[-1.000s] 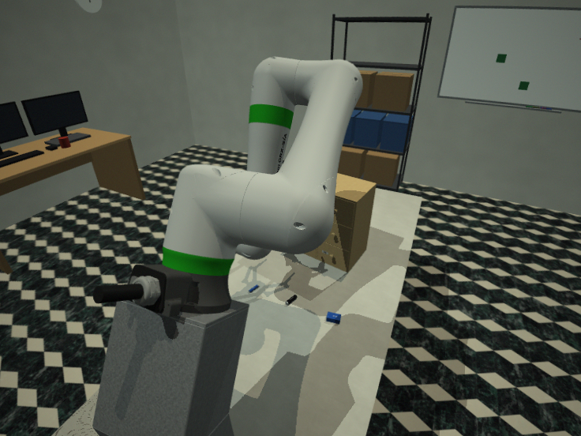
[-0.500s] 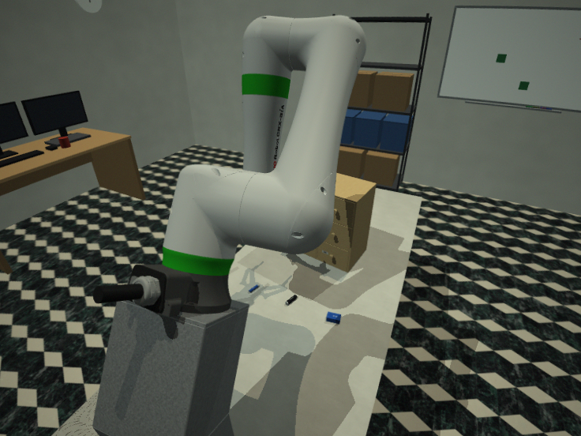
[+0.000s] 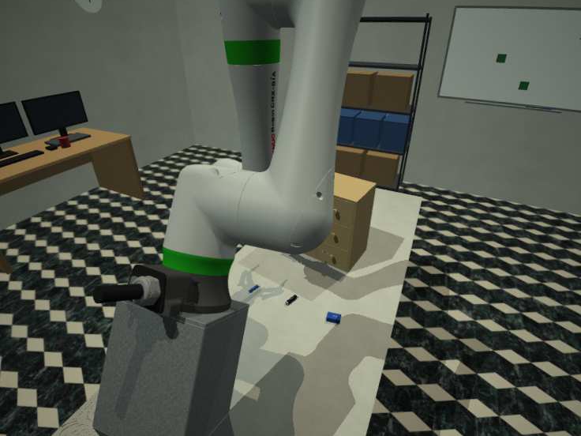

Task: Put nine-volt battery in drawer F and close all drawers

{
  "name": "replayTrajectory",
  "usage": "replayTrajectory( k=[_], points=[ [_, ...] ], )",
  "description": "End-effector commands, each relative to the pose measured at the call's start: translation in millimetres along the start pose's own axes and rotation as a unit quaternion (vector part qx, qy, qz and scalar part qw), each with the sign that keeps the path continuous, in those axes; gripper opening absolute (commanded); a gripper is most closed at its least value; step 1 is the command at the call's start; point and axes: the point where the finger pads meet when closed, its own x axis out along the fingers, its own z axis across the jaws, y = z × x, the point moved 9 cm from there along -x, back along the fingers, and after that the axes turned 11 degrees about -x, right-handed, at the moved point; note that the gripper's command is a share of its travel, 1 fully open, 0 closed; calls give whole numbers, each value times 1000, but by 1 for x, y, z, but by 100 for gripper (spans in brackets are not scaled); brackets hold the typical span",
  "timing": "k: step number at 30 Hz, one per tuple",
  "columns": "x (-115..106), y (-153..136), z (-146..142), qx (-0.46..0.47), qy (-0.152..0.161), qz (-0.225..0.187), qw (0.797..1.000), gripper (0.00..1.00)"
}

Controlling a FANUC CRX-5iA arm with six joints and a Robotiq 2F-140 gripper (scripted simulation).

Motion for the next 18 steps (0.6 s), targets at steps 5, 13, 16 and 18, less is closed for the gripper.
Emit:
replayTrajectory(
  k=[5, 13, 16, 18],
  points=[
    [-17, 20, 6, -1, 24, -121, 992, 100],
    [-22, 25, 6, -1, 30, -147, 989, 100],
    [-23, 25, 6, -1, 30, -149, 988, 100],
    [-23, 29, 5, 0, 32, -152, 988, 100]
  ],
)
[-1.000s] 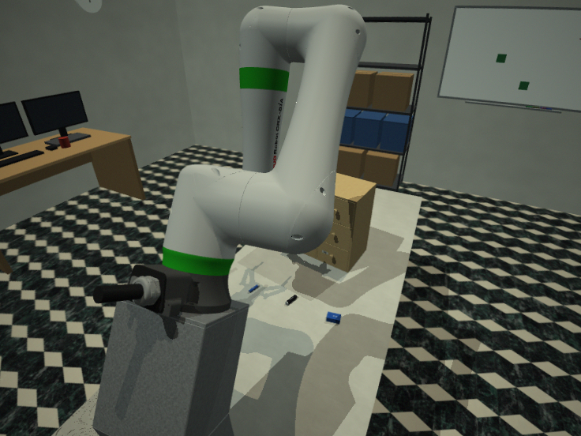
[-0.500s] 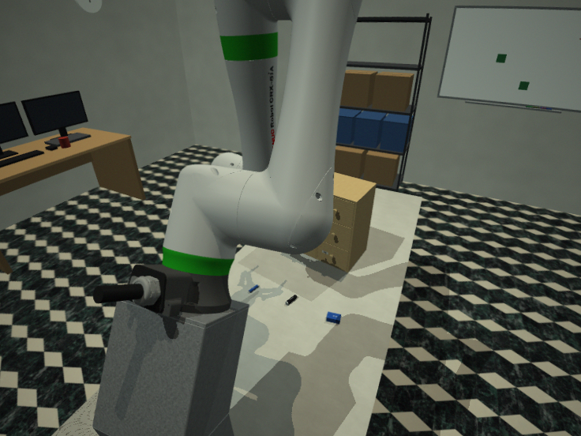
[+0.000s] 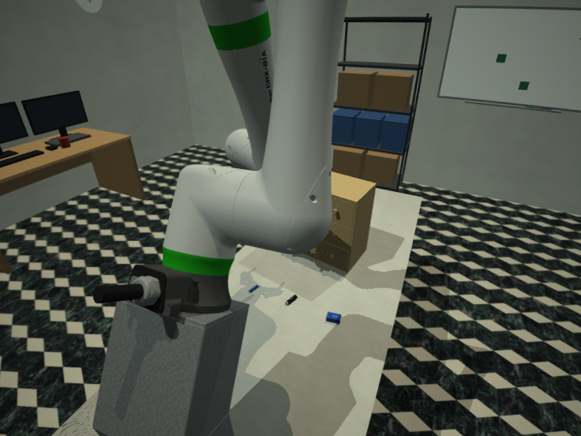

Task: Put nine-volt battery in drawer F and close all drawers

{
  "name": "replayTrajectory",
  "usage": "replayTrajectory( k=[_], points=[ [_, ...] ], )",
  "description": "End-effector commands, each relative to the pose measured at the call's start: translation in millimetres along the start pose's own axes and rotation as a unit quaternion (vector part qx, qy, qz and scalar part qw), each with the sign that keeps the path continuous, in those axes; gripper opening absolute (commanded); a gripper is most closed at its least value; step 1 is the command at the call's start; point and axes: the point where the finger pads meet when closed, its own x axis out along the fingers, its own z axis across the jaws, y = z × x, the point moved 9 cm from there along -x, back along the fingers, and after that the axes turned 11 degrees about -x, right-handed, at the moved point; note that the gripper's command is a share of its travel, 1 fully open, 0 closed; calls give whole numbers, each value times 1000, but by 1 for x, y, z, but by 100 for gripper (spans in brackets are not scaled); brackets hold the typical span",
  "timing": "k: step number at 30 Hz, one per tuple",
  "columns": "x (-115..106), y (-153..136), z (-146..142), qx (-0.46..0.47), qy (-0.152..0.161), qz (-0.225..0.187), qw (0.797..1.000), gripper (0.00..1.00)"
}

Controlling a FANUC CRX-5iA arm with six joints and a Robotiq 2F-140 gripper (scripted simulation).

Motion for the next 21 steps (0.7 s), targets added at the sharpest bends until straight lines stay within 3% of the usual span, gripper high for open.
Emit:
replayTrajectory(
  k=[1, 21],
  points=[
    [-2, 5, 0, 0, -3, -15, 1000, 100],
    [-13, 7, 2, 0, 7, -77, 997, 100]
  ],
)
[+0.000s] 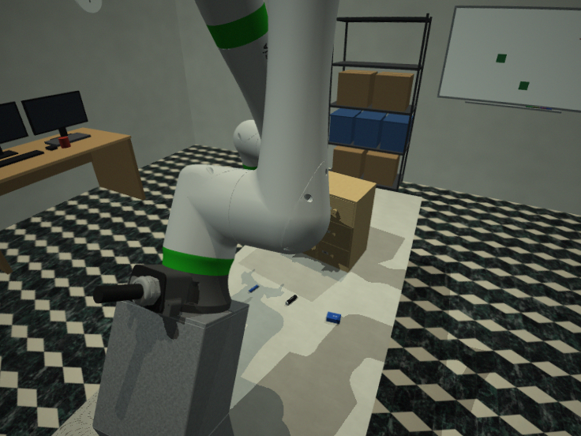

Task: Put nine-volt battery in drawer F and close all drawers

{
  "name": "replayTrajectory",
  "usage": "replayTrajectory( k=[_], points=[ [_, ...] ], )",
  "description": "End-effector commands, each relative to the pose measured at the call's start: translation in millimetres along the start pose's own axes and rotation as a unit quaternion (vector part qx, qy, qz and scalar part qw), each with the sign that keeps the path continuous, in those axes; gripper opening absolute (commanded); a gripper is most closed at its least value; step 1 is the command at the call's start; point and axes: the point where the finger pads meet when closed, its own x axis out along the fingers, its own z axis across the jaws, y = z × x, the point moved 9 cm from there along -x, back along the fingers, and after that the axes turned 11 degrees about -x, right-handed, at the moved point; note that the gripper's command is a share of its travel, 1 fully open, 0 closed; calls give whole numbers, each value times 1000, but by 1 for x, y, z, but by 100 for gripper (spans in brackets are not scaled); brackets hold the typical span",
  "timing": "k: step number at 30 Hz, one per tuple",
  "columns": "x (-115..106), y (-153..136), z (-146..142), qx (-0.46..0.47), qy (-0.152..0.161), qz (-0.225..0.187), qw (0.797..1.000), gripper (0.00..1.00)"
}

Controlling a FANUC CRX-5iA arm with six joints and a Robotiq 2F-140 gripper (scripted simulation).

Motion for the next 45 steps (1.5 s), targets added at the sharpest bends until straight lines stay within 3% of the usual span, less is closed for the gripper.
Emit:
replayTrajectory(
  k=[1, 25, 45],
  points=[
    [-3, 1, -3, 0, -5, -23, 1000, 100],
    [-17, 5, -2, 1, 9, -101, 995, 100],
    [-20, 6, -2, 1, 13, -118, 993, 100]
  ],
)
